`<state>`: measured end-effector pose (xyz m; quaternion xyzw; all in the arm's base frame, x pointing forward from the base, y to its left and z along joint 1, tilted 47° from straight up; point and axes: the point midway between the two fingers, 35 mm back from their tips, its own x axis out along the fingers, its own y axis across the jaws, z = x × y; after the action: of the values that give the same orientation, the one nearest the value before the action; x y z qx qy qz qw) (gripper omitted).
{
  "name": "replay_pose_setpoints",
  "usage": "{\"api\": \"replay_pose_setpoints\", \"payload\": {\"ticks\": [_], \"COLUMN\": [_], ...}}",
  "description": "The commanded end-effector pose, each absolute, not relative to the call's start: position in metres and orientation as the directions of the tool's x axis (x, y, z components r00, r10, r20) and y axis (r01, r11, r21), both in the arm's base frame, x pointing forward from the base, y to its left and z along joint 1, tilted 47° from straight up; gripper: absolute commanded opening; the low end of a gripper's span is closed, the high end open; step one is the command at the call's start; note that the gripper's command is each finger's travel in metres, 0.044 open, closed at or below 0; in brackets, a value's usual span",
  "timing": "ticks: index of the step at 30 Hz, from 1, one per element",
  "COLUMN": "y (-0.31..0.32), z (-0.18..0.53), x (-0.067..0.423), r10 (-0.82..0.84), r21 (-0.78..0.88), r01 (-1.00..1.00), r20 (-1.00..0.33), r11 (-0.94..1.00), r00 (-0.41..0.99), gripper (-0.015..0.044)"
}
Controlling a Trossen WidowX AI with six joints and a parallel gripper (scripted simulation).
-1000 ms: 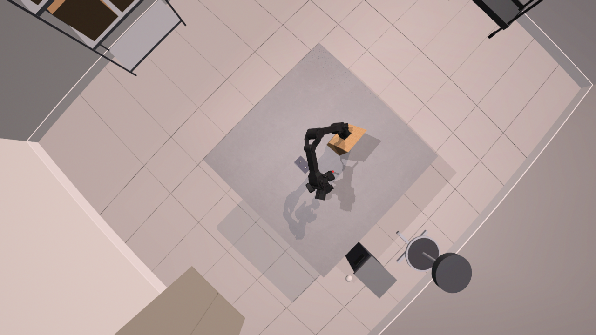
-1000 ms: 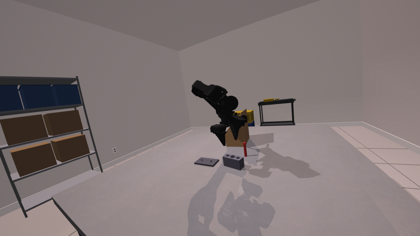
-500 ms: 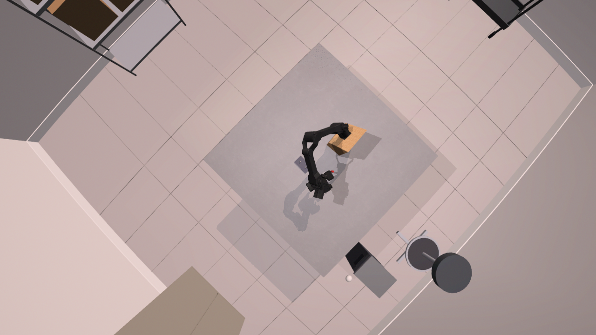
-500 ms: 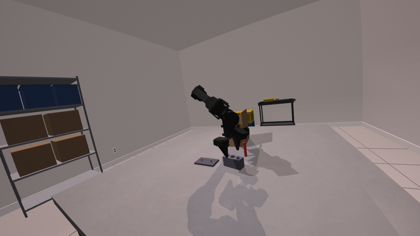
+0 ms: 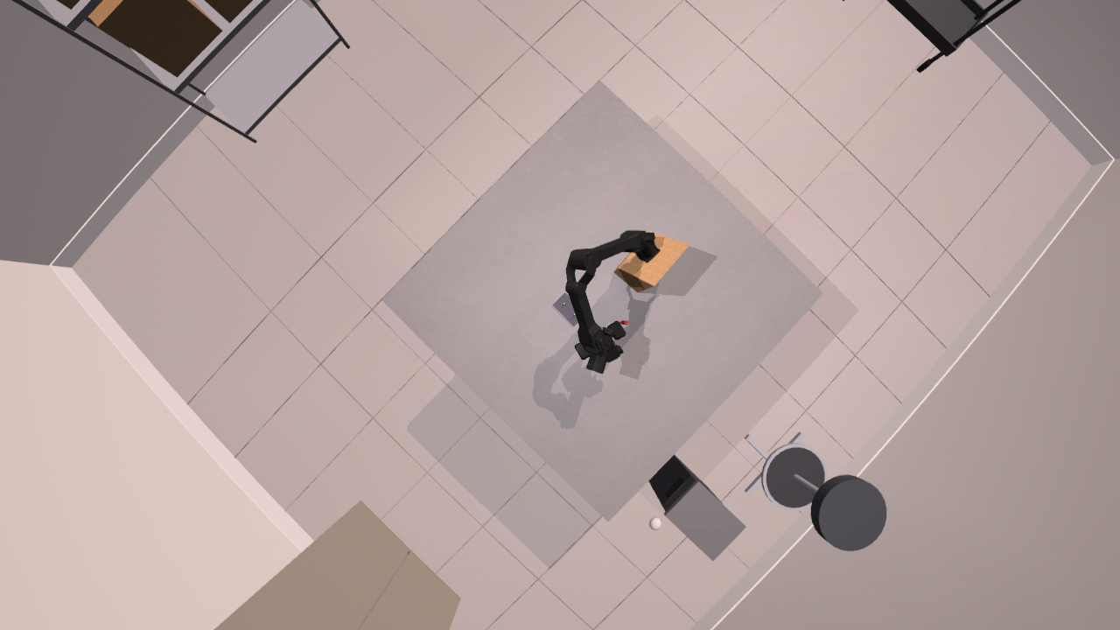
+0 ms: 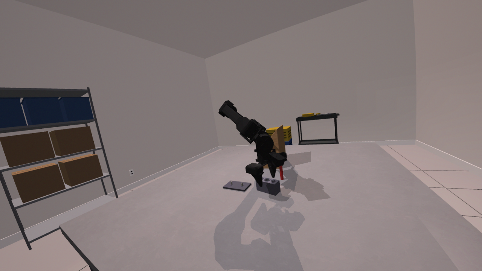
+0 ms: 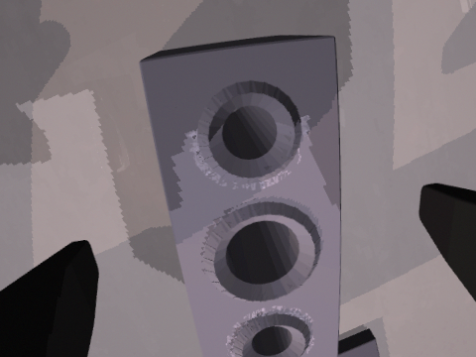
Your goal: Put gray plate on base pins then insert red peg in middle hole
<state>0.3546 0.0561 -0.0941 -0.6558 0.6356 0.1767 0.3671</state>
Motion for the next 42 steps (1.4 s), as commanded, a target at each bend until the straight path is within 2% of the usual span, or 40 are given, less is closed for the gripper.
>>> {"api": "replay_pose_setpoints", "payload": {"ticks": [1,19,29,36,41,42], "y": [0.049,0.029,0.029,0.029,0.035,0.037], "z": [-0.1,-0.117,-0.117,-0.117,-0.113,-0.111], "x": [0.354,0.356,0.356,0.356,0.356,0.356], "r10": [-0.71,-0.712,-0.712,-0.712,-0.711,-0.71], "r21": [-0.251,-0.251,-0.251,-0.251,-0.251,-0.251], "r01": [-0.965,-0.965,-0.965,-0.965,-0.965,-0.965], "r20": [-0.693,-0.691,-0.691,-0.691,-0.692,-0.693], "r11": [0.075,0.075,0.075,0.075,0.075,0.075], "r00": [0.125,0.125,0.125,0.125,0.125,0.125], "gripper": [0.044,0.044,0.0177,0.0131,0.0,0.0]}}
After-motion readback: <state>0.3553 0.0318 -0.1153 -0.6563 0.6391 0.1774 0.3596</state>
